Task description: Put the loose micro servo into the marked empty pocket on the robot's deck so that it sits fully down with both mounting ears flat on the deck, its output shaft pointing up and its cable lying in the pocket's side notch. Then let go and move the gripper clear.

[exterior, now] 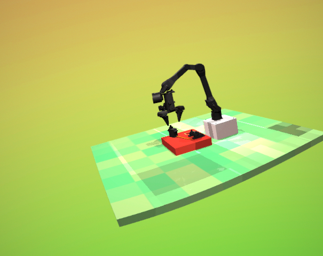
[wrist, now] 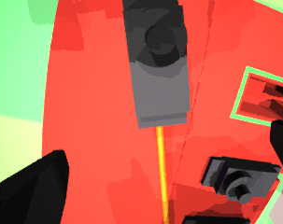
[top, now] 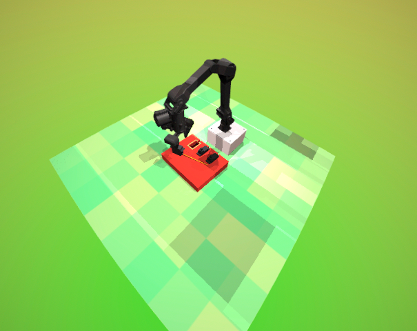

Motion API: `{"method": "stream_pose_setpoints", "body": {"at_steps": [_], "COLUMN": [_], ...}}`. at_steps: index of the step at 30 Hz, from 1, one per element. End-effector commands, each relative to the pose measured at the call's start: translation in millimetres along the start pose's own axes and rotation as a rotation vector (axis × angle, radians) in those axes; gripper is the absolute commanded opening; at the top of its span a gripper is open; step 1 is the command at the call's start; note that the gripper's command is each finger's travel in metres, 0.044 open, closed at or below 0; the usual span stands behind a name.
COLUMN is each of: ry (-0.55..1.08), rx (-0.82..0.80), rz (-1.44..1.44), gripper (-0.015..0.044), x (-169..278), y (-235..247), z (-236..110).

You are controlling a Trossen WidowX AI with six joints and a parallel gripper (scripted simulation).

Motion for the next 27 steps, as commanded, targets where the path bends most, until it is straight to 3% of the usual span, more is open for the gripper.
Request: {"method": "stream_pose_setpoints", "body": {"at_steps": [1,9,27], "ry": [-0.019,-0.019,-0.019], "rx": [0.016,0.016,0.016], "rz": [0.006,0.006,0.006], "gripper": [0.044,0.044,0.044], "x": [-9.5,-10.4,-11.2], "y": [1.9,1.6,1.3], "z": [-0.2,24.6,44.7]}}
Point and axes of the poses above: the point midway between the two fingers, 35 mm back from their tips, its own z axis out along the fingers, its own y axis across the jaws, x = y × z, the point moved 8 cm from there along -z, back along the fingers, and after that the axes turned 2 degrees about z, right-handed, at the moved point
